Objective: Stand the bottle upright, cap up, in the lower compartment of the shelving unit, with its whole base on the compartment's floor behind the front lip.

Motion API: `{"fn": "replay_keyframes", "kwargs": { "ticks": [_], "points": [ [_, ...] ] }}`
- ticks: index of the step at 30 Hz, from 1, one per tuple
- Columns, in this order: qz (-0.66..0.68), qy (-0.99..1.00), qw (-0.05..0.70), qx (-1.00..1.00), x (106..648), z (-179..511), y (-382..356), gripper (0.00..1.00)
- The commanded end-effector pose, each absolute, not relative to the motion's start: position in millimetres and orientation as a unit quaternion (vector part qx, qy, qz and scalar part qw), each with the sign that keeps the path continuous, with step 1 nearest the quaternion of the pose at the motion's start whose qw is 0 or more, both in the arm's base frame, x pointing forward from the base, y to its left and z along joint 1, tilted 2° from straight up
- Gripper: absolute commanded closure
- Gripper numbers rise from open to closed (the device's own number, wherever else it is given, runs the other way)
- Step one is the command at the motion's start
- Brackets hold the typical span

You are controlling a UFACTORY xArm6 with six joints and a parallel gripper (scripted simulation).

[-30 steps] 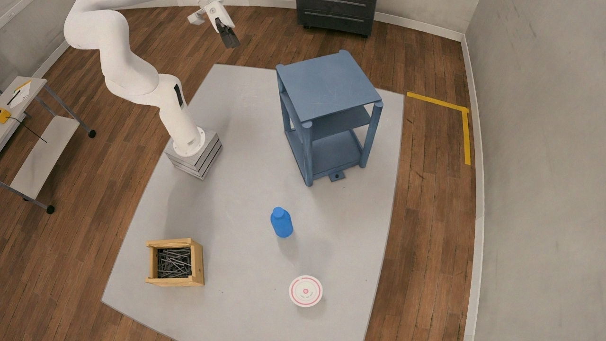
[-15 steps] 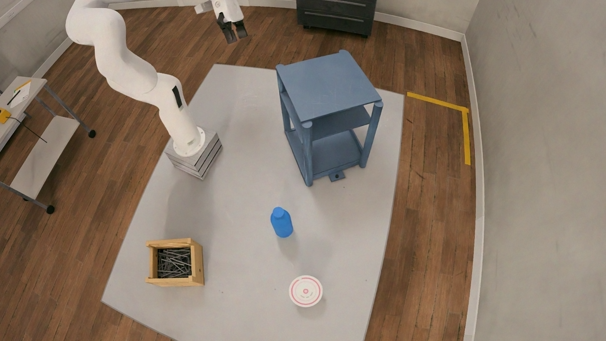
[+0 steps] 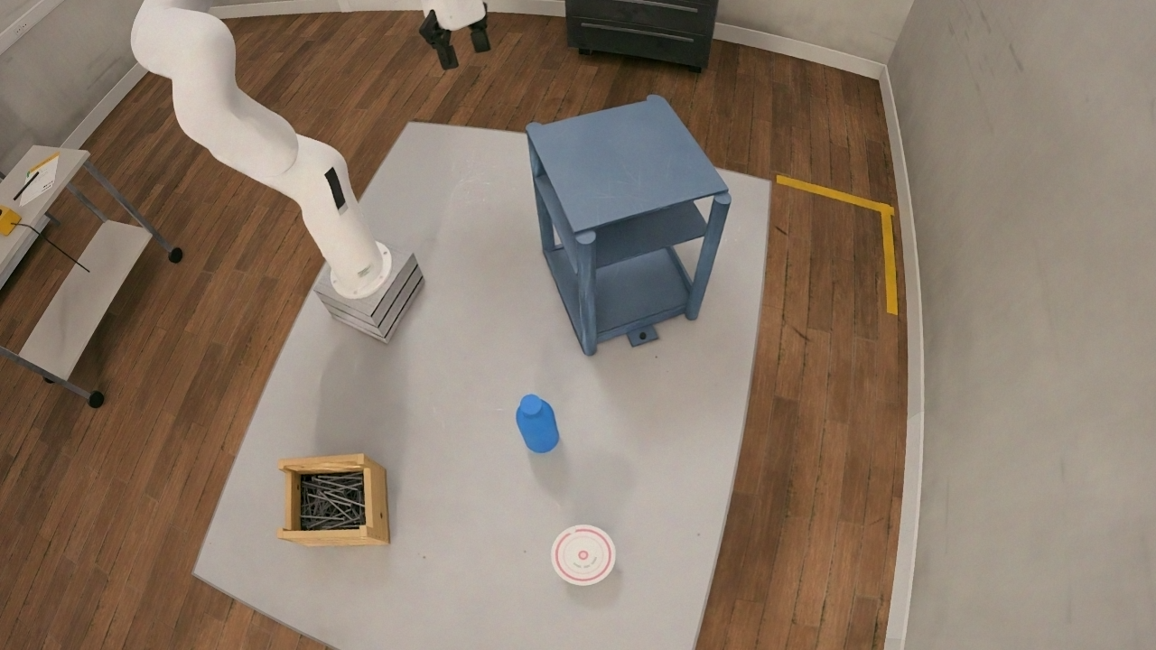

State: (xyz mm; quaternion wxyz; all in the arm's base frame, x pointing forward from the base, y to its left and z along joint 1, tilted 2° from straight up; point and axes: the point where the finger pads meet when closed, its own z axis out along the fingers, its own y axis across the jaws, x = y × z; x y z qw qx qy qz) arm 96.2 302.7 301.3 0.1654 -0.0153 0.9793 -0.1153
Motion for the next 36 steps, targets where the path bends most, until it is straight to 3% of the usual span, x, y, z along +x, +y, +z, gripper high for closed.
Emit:
{"fn": "replay_keyframes", "kwargs": {
  "ticks": [1,25,36],
  "points": [
    [-0.094,0.984,0.151,0.032,102,310,311,0.00],
    [0.013,0.958,0.073,0.277,148,362,346,0.00],
    [0.035,0.931,0.059,0.359,195,364,341,0.00]
  ]
}}
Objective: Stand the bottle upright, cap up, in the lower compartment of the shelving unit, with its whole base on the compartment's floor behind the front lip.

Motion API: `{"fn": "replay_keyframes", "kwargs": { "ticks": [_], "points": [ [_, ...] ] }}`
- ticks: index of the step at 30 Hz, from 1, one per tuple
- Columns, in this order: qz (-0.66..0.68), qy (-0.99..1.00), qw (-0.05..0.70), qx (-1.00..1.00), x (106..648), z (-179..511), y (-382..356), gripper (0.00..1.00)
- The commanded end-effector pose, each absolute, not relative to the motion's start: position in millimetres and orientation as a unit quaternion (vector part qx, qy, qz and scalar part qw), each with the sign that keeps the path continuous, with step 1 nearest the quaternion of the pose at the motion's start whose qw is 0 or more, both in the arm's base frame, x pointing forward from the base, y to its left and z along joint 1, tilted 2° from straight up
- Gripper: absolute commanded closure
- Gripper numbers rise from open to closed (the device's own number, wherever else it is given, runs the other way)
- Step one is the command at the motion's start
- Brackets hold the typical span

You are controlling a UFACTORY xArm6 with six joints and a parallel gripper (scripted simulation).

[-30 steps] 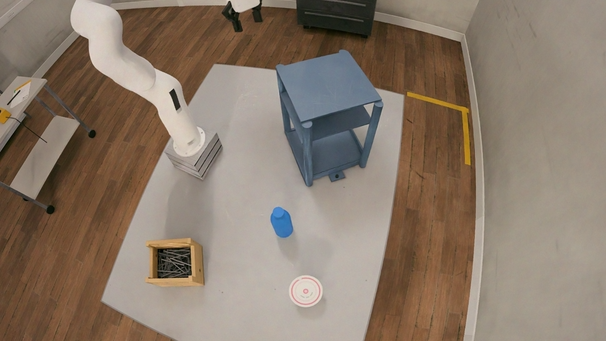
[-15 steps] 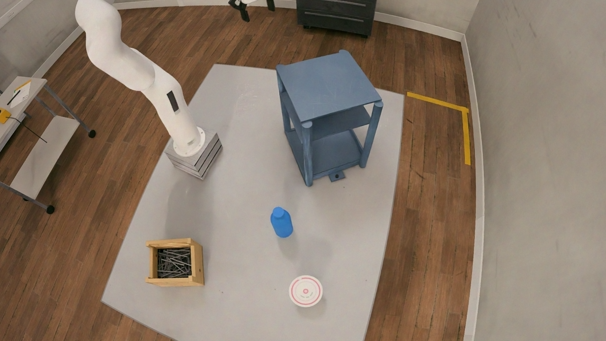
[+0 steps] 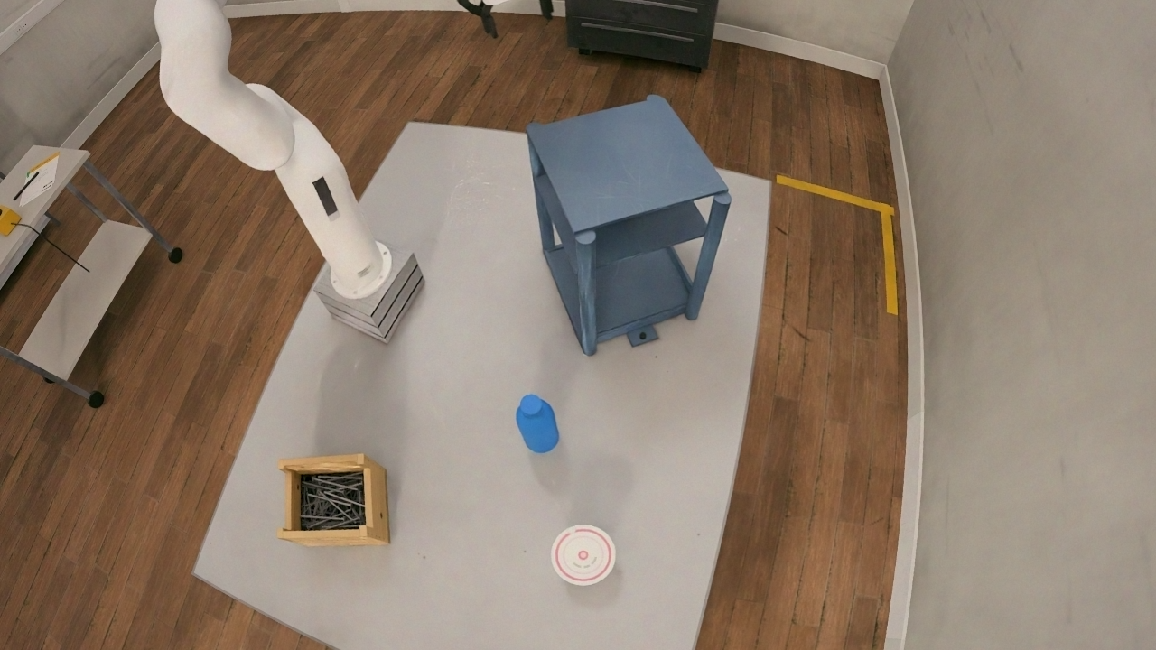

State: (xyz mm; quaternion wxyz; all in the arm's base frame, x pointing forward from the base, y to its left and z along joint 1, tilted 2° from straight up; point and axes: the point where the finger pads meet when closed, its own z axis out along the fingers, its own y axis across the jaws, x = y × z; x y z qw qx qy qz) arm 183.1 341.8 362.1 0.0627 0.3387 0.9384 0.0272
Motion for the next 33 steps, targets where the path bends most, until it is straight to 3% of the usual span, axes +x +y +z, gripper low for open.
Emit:
{"fn": "replay_keyframes", "kwargs": {
  "ticks": [1,33],
  "points": [
    [0.037,0.928,0.058,0.366,200,365,340,0.00],
    [0.098,0.822,0.036,0.561,323,375,292,0.00]
  ]
}}
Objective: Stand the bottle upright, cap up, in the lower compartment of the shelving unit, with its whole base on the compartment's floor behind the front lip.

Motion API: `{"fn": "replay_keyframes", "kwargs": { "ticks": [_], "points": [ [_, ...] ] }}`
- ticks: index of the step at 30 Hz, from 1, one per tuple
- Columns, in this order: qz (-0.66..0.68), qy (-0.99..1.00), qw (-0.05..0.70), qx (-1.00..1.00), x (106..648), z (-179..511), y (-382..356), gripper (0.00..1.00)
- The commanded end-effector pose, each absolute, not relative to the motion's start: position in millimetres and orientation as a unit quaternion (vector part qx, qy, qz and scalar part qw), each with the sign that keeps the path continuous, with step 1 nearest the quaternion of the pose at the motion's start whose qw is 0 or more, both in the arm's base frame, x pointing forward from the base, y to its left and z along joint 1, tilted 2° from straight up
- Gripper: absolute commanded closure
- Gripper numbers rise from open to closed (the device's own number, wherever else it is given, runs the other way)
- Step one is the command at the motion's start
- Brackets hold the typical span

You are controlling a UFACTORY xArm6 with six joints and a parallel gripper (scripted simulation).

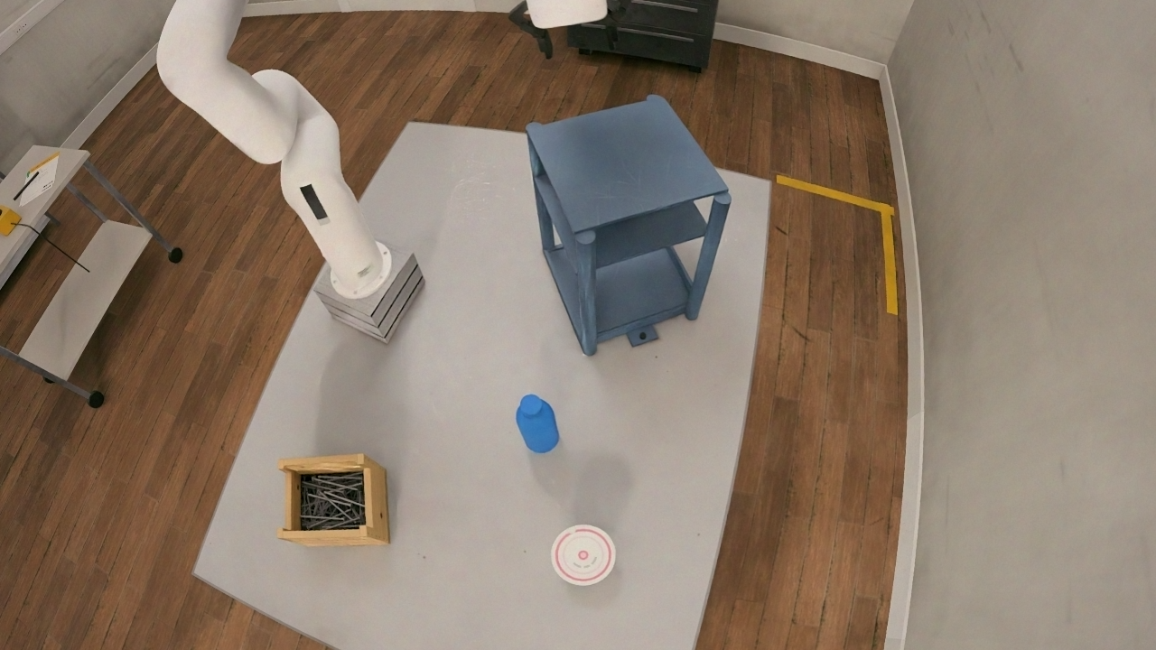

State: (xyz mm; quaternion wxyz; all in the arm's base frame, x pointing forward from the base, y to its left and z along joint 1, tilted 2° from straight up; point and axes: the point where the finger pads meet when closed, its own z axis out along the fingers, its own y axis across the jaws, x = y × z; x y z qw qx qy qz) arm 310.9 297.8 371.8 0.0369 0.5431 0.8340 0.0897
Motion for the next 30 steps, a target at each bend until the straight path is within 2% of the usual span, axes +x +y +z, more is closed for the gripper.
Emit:
{"fn": "replay_keyframes", "kwargs": {
  "ticks": [1,30],
  "points": [
    [0.100,0.817,0.035,0.567,328,375,289,0.00],
    [0.155,0.689,0.032,0.707,423,387,207,0.00]
  ]
}}
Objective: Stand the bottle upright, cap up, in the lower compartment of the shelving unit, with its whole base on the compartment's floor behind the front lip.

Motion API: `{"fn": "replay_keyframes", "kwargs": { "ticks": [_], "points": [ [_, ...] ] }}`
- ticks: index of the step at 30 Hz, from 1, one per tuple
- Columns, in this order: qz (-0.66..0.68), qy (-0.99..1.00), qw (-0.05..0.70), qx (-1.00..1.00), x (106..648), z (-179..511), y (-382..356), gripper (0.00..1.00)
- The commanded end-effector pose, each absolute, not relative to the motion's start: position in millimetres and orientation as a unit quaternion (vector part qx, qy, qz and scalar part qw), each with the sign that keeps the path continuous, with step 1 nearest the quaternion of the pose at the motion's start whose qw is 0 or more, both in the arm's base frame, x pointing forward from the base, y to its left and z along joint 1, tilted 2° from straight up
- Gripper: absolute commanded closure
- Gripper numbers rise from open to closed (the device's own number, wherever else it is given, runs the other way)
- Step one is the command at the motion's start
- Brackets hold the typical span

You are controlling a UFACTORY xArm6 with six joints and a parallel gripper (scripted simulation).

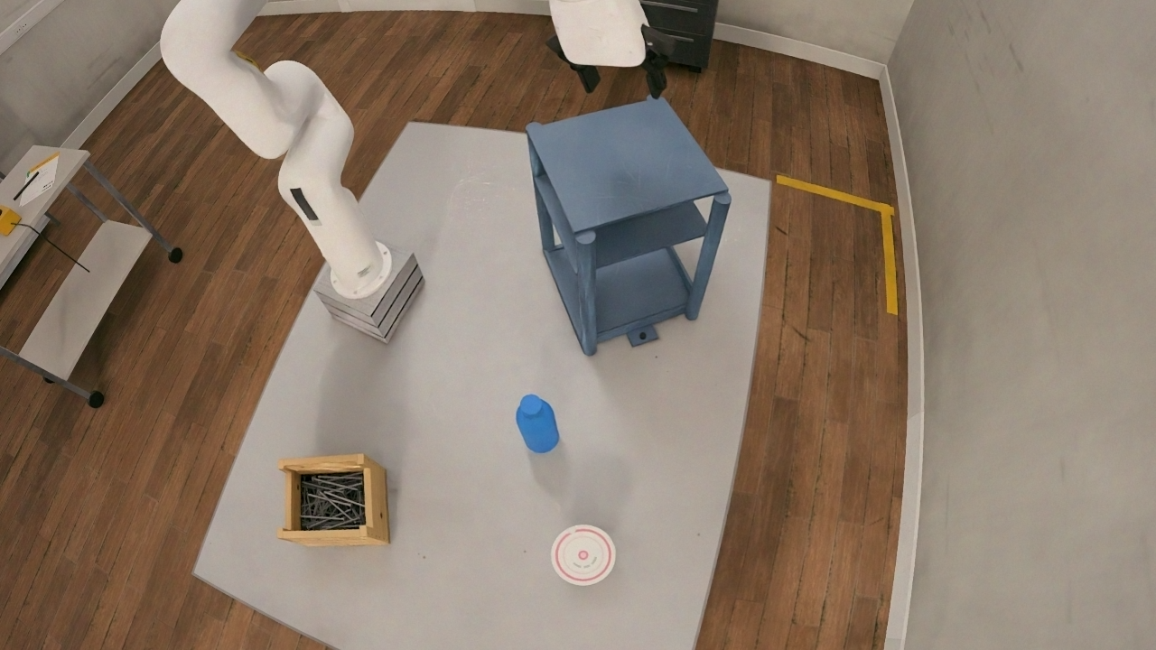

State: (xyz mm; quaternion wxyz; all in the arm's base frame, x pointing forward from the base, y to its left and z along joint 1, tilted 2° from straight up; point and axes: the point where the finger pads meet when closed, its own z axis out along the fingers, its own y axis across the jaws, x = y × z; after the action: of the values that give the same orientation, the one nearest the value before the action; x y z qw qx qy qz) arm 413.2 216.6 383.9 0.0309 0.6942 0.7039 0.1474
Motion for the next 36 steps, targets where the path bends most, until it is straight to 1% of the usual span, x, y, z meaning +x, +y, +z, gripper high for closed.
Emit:
{"fn": "replay_keyframes", "kwargs": {
  "ticks": [1,19,36],
  "points": [
    [0.157,0.684,0.032,0.712,426,388,203,0.00],
    [0.076,0.654,0.079,0.749,453,362,98,0.00],
    [-0.001,0.618,0.105,0.779,456,341,4,0.00]
  ]
}}
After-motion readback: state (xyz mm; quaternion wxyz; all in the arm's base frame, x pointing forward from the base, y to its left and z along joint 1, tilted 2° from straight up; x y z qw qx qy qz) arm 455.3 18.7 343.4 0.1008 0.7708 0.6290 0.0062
